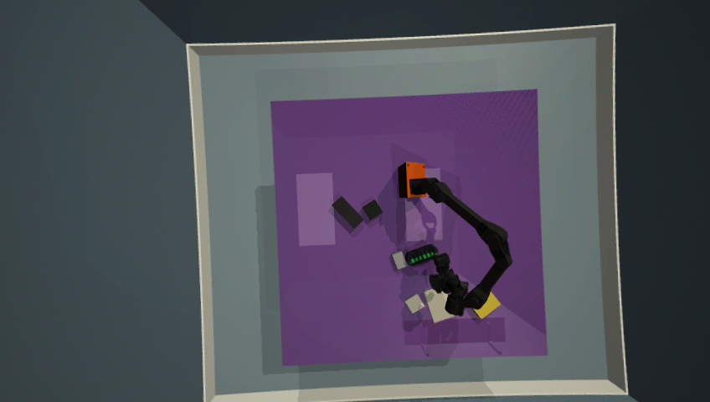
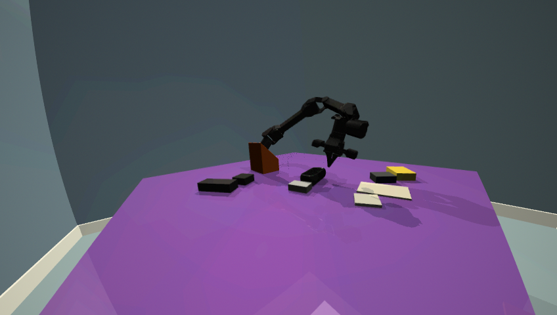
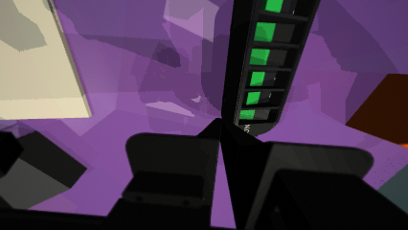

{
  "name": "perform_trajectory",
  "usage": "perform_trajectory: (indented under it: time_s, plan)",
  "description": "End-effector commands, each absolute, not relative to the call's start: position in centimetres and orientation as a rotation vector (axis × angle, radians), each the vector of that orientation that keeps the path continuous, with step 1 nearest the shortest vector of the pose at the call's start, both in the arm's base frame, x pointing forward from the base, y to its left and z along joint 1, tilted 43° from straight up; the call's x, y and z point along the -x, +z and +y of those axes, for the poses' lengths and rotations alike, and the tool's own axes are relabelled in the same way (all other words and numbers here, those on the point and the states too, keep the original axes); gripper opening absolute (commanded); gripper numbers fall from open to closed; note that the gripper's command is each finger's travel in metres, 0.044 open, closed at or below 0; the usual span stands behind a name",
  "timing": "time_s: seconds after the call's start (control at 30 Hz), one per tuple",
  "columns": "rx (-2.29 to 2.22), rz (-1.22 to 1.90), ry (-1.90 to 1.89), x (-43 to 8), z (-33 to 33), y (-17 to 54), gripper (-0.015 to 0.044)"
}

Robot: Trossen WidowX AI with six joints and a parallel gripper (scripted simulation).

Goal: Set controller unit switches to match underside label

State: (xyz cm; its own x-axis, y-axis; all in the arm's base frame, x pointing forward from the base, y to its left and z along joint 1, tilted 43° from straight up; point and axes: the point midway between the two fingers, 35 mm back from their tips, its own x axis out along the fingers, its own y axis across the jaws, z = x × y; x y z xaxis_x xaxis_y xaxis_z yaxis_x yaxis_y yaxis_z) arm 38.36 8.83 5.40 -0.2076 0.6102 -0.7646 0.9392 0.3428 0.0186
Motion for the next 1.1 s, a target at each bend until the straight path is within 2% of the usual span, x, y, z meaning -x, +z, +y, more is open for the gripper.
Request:
perform_trajectory:
  time_s: [0.0,0.6,0.83,1.07]
  plan:
    - [-1.385,1.899,-0.596,-38.3,8.2,4.7,0.0]
    - [-1.713,1.571,-0.407,-33.2,1.2,-2.5,0.0]
    - [-1.799,1.428,-0.339,-29.6,0.0,-3.9,0.0]
    - [-1.806,1.414,-0.333,-29.2,-0.1,-4.0,0.0]
